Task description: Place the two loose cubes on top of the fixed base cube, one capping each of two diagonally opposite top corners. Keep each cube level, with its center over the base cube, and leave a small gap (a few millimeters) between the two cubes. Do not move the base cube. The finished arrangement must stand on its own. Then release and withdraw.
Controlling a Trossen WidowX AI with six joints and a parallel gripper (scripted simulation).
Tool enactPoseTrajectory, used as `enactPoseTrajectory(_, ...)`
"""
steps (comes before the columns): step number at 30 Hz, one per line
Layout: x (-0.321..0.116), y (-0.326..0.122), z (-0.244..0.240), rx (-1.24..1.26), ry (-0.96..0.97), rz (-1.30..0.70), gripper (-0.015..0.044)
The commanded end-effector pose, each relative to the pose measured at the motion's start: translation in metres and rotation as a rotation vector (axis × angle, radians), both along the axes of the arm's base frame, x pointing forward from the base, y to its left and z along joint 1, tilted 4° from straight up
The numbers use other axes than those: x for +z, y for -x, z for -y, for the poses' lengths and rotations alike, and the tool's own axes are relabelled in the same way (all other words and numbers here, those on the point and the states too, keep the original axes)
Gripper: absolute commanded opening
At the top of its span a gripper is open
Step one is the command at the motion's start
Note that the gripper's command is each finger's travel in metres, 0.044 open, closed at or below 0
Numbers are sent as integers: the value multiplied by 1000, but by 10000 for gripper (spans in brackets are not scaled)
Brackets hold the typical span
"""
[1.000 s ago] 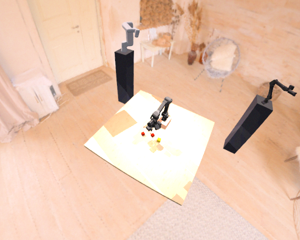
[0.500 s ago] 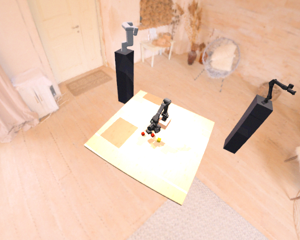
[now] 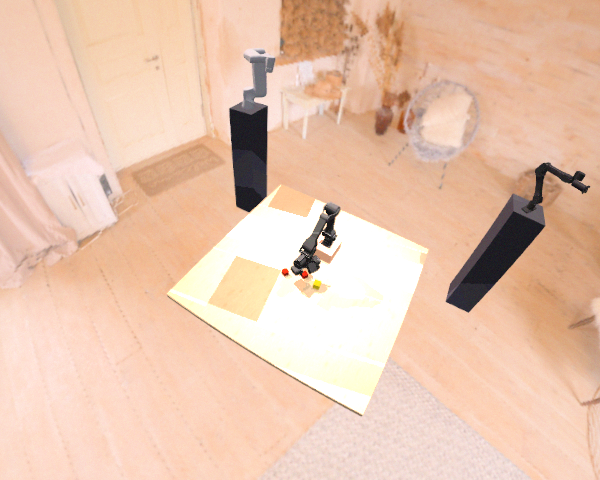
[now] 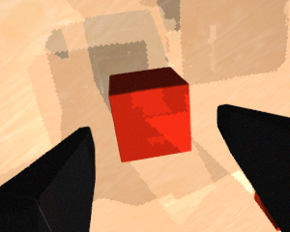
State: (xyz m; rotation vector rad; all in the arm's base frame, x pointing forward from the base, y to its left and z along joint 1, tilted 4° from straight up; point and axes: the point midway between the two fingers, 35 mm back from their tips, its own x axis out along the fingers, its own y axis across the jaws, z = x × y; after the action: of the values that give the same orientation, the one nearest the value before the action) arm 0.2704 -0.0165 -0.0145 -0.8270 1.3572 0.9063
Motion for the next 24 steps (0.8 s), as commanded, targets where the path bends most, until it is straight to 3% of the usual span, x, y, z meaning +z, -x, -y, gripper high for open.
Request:
enactPoseTrajectory(1, -7, 1, 0, -7, 3, -5, 265)
enactPoseTrajectory(10, -19, 1, -1, -7, 3, -5, 265)
enactPoseTrajectory(16, -19, 1, -1, -7, 3, -5, 107)
enactPoseTrajectory(24, -9, -1, 0, -7, 3, -4, 105)
